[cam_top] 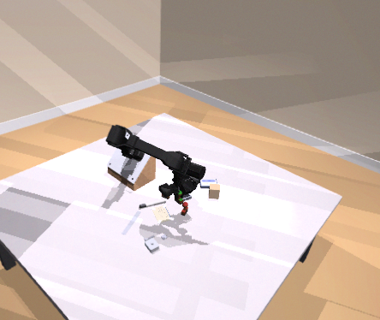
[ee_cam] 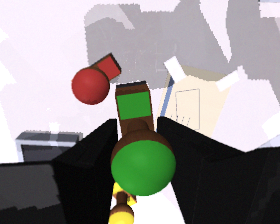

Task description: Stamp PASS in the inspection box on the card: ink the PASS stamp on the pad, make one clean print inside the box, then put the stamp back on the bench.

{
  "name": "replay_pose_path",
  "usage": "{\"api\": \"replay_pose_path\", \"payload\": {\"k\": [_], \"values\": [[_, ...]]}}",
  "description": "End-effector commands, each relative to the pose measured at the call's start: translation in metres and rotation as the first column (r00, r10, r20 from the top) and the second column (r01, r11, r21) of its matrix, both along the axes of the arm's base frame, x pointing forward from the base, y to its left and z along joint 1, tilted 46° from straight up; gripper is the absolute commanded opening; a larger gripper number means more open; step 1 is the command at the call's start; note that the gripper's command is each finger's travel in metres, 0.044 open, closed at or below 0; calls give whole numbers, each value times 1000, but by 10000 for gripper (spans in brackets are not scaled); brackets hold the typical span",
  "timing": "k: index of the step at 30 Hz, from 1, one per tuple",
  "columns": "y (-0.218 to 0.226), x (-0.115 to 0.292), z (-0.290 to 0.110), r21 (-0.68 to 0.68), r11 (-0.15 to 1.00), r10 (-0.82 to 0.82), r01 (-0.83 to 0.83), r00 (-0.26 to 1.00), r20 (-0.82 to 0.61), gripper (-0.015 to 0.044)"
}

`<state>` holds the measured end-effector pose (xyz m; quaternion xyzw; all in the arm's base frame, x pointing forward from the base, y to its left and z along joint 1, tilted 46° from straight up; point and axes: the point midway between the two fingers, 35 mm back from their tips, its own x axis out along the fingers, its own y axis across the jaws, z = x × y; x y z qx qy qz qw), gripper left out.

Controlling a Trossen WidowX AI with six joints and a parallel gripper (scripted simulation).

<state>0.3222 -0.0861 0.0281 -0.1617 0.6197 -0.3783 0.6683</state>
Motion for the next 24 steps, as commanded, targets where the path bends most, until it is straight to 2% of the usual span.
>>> {"api": "replay_pose_path", "payload": {"k": [1,24], "values": [[14,14,-12,7,1000,0,0,1000,6,0],[86,59,-91,3,1000,-4,4,1000,10,0]]}}
